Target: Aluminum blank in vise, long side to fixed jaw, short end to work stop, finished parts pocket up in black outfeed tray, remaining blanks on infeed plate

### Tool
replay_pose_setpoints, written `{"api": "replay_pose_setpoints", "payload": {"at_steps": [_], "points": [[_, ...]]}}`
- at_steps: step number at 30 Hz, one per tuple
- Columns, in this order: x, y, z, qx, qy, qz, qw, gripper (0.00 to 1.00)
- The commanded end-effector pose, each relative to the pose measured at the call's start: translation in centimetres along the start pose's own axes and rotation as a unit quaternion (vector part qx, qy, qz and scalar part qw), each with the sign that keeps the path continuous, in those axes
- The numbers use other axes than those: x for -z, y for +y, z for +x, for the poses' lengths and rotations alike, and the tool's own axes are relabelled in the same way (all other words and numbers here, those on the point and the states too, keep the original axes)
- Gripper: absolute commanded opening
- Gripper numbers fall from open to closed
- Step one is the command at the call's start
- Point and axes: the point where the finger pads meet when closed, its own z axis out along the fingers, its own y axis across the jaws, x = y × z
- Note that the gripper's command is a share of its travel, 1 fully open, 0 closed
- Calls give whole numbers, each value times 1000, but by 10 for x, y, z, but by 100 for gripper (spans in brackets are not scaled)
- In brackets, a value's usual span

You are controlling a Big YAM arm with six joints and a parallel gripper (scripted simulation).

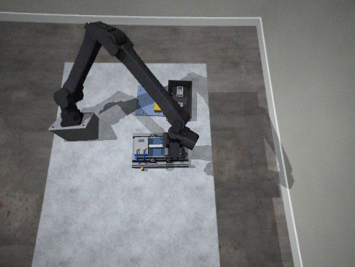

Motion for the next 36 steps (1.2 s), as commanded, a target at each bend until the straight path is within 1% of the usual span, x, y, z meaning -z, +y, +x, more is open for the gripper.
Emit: {"api": "replay_pose_setpoints", "payload": {"at_steps": [1, 9, 17, 28, 36], "points": [[-2, 10, -3, 5, -4, -8, 1000, 0], [-5, 11, 0, 7, -5, -7, 1000, 0], [-5, 9, -6, 1, -4, -10, 1000, 0], [-11, 10, 0, 6, -4, -7, 1000, 0], [-13, 10, -4, 3, -4, -8, 1000, 0]]}}
